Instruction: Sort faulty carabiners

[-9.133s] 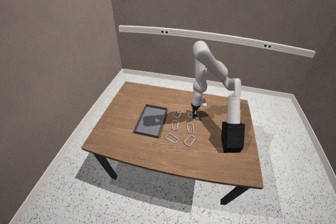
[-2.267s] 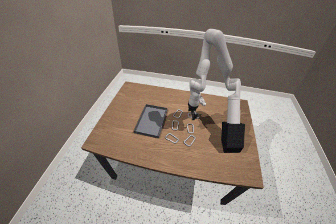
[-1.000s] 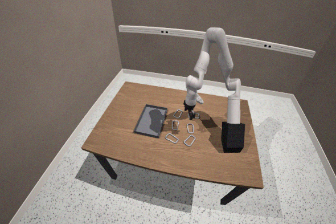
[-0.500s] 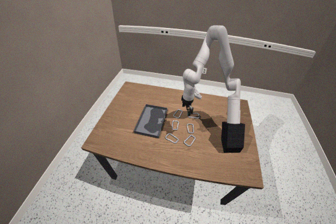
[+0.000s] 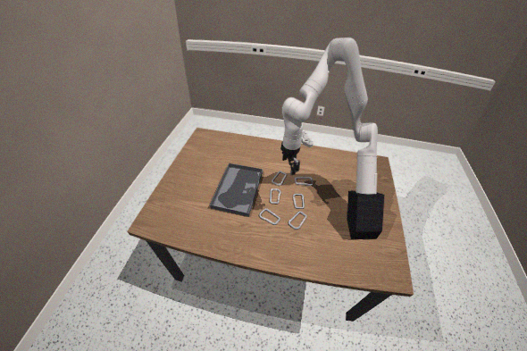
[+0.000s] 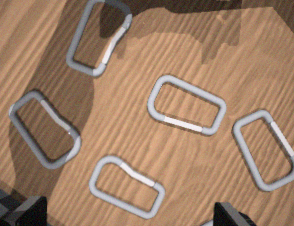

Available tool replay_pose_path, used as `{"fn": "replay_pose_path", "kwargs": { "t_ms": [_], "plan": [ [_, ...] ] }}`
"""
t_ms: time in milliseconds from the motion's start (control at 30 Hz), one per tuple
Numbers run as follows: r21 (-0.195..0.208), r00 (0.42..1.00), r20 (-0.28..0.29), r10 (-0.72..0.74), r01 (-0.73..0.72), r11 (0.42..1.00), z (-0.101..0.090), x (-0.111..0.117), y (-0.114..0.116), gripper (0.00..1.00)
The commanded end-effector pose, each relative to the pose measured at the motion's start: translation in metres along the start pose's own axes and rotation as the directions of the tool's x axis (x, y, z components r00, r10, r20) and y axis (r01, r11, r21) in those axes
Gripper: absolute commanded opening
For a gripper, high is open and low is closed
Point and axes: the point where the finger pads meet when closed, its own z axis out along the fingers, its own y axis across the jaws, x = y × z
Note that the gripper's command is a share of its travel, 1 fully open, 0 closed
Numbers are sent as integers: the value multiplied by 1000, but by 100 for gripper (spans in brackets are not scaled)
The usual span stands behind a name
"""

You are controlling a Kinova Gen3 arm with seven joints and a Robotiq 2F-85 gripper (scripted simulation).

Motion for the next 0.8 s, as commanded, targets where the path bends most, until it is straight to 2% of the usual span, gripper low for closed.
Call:
{"fn": "replay_pose_path", "kwargs": {
  "t_ms": [0,100,133,667,700,767],
  "plan": [
    [-2,1000,6,2,-2,1000,-2,-2,0,100],
    [-2,1000,6,2,-2,1000,-2,-2,0,100],
    [-1,1000,4,1,-1,1000,-47,-20,-11,100],
    [-1,1000,4,1,-1,1000,-47,-20,-11,100],
    [-7,961,14,-275,275,962,-46,-20,-11,100],
    [-7,960,15,-281,281,960,-46,-20,-11,100]
  ]
}}
